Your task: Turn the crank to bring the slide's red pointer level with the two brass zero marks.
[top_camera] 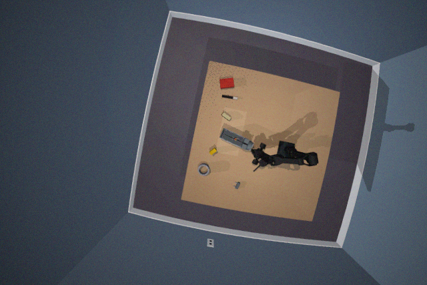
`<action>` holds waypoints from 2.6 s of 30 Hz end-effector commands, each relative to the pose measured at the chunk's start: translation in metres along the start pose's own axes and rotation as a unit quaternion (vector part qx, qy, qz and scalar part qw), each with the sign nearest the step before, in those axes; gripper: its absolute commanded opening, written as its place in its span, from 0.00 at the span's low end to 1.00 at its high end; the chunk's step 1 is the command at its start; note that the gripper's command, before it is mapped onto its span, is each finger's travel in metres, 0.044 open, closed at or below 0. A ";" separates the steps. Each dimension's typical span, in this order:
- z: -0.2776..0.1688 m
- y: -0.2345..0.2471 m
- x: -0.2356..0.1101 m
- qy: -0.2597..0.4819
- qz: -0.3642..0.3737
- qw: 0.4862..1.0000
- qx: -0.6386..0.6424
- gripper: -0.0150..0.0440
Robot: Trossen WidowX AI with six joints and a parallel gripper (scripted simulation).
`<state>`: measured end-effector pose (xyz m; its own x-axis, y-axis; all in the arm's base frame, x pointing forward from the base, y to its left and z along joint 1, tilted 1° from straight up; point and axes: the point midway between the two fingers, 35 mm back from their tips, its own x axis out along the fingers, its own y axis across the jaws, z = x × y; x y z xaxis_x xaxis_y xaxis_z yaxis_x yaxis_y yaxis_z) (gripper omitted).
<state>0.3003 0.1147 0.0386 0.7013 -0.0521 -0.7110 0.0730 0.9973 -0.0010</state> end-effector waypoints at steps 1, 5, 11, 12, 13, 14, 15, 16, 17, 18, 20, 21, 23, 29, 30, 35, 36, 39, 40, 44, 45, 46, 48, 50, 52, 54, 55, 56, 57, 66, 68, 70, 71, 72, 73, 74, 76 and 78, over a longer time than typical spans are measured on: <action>0.006 0.003 -0.007 -0.007 0.004 1.000 0.001 0.25; 0.009 0.003 -0.010 -0.007 0.004 1.000 0.001 0.25; 0.014 0.002 -0.015 -0.007 0.004 1.000 0.001 0.25; 0.014 0.002 -0.015 -0.007 0.004 1.000 0.001 0.25; 0.015 0.001 -0.016 -0.007 0.004 1.000 0.001 0.25; 0.016 0.001 -0.017 -0.007 0.004 1.000 0.001 0.25; 0.017 0.000 -0.018 -0.007 0.004 1.000 0.001 0.25; 0.018 -0.001 -0.019 -0.007 0.004 1.000 0.001 0.25; 0.019 -0.001 -0.020 -0.007 0.004 1.000 0.001 0.25; 0.020 -0.002 -0.021 -0.007 0.004 1.000 0.001 0.25; 0.021 -0.004 -0.022 -0.007 0.004 1.000 0.001 0.25; 0.022 -0.005 -0.023 -0.007 0.004 1.000 0.001 0.25; 0.023 -0.007 -0.024 -0.007 0.004 1.000 0.001 0.25; 0.027 -0.013 -0.028 -0.007 0.004 1.000 0.001 0.25; 0.027 -0.014 -0.028 -0.007 0.004 1.000 0.001 0.25; 0.029 -0.021 -0.030 -0.007 0.003 1.000 0.001 0.25; 0.029 -0.022 -0.030 -0.007 0.003 1.000 0.001 0.25; 0.029 -0.025 -0.030 -0.007 0.003 1.000 0.000 0.25; 0.029 -0.026 -0.031 -0.007 0.003 1.000 0.000 0.25; 0.029 -0.030 -0.030 -0.007 0.003 1.000 0.000 0.25; 0.029 -0.031 -0.030 -0.007 0.003 1.000 0.000 0.25; 0.029 -0.032 -0.030 -0.007 0.003 1.000 0.000 0.25; 0.029 -0.034 -0.030 -0.007 0.003 1.000 0.000 0.25; 0.028 -0.036 -0.030 -0.007 0.003 1.000 0.000 0.25; 0.028 -0.037 -0.029 -0.007 0.003 1.000 0.000 0.25; 0.028 -0.038 -0.029 -0.007 0.003 1.000 0.000 0.25; 0.028 -0.039 -0.029 -0.007 0.003 1.000 0.000 0.25; 0.027 -0.039 -0.029 -0.007 0.003 1.000 0.000 0.25; 0.027 -0.040 -0.029 -0.007 0.003 1.000 0.000 0.25; 0.026 -0.044 -0.027 -0.007 0.003 1.000 0.000 0.25; 0.025 -0.045 -0.027 -0.007 0.003 1.000 0.000 0.25; 0.025 -0.045 -0.026 -0.007 0.003 1.000 0.000 0.25; 0.025 -0.046 -0.026 -0.007 0.003 1.000 0.000 0.25; 0.025 -0.046 -0.026 -0.007 0.003 1.000 0.000 0.25; 0.025 -0.046 -0.026 -0.007 0.003 1.000 0.000 0.25; 0.024 -0.047 -0.026 -0.007 0.003 1.000 0.000 0.25; 0.024 -0.047 -0.025 -0.007 0.002 1.000 0.000 0.25; 0.024 -0.048 -0.025 -0.007 0.002 1.000 0.000 0.25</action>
<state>0.2967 0.0754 0.0757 0.7150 -0.0227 -0.6987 0.0472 0.9988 0.0158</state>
